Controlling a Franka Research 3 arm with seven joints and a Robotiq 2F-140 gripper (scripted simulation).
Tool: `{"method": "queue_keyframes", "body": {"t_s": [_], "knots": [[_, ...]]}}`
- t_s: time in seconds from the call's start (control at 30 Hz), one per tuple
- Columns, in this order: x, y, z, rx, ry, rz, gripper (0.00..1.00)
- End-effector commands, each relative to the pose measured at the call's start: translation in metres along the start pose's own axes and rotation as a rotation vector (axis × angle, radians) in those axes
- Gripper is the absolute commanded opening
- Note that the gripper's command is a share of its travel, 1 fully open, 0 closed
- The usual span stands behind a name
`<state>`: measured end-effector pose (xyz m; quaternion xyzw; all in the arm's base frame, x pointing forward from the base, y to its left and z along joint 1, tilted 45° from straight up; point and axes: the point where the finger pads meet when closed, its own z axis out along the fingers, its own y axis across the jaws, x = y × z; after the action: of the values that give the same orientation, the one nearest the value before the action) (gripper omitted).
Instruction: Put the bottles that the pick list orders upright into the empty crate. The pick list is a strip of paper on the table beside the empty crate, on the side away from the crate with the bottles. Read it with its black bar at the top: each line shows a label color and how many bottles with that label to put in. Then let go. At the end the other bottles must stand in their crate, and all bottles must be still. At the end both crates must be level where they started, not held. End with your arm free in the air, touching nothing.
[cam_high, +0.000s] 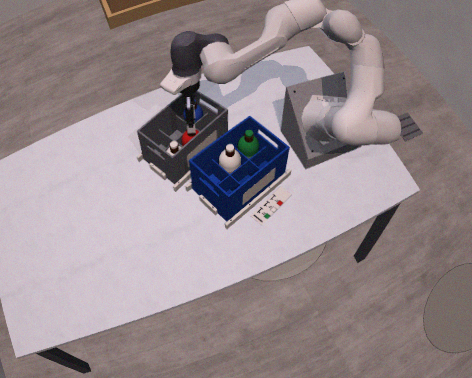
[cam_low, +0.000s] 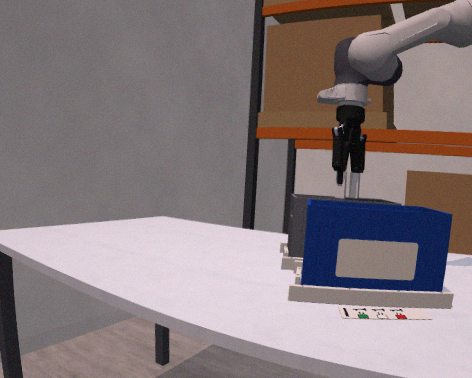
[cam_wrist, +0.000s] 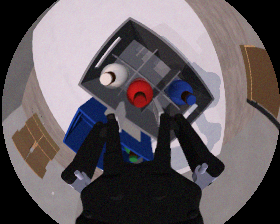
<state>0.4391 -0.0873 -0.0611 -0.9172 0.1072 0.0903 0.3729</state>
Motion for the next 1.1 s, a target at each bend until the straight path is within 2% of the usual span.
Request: {"method": "queue_keyframes", "body": {"t_s": [0.0,1.07], "knots": [[0.002,0.0,0.003,-0.001,0.006,0.008,0.38],[0.002,0.0,0.04,-0.001,0.006,0.008,0.38]]}}
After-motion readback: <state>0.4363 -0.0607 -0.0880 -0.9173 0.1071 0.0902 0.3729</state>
